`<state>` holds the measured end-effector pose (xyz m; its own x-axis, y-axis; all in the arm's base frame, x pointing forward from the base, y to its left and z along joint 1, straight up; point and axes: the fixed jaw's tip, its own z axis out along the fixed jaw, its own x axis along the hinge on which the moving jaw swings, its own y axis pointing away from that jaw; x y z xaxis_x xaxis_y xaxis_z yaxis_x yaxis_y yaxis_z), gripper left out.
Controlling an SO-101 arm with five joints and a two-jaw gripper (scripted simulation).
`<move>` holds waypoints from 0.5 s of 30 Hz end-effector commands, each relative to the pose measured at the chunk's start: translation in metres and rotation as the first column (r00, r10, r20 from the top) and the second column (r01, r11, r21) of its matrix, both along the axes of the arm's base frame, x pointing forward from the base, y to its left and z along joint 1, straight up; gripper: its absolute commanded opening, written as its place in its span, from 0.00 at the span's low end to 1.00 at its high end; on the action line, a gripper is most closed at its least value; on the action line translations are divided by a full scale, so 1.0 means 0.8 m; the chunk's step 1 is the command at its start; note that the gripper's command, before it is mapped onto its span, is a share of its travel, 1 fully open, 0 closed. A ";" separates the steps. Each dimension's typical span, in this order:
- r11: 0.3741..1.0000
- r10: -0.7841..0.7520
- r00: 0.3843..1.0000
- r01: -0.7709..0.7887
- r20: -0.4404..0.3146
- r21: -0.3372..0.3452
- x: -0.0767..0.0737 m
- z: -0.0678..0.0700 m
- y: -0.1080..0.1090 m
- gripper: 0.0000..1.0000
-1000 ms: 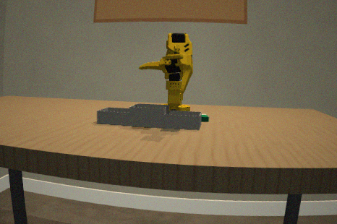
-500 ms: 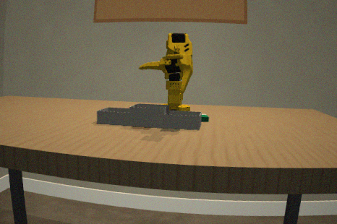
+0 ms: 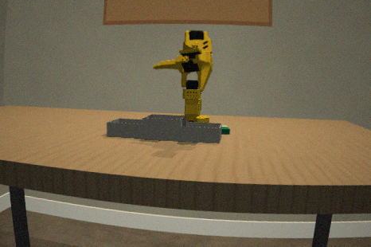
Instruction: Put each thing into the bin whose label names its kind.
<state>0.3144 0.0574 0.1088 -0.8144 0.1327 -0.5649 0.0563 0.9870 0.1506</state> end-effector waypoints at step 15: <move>0.999 0.004 0.984 -0.010 0.177 0.034 -0.001 0.063 0.005 1.00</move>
<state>0.3137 0.0573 0.1400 -0.7498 0.1429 -0.6461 0.0390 0.9843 0.1724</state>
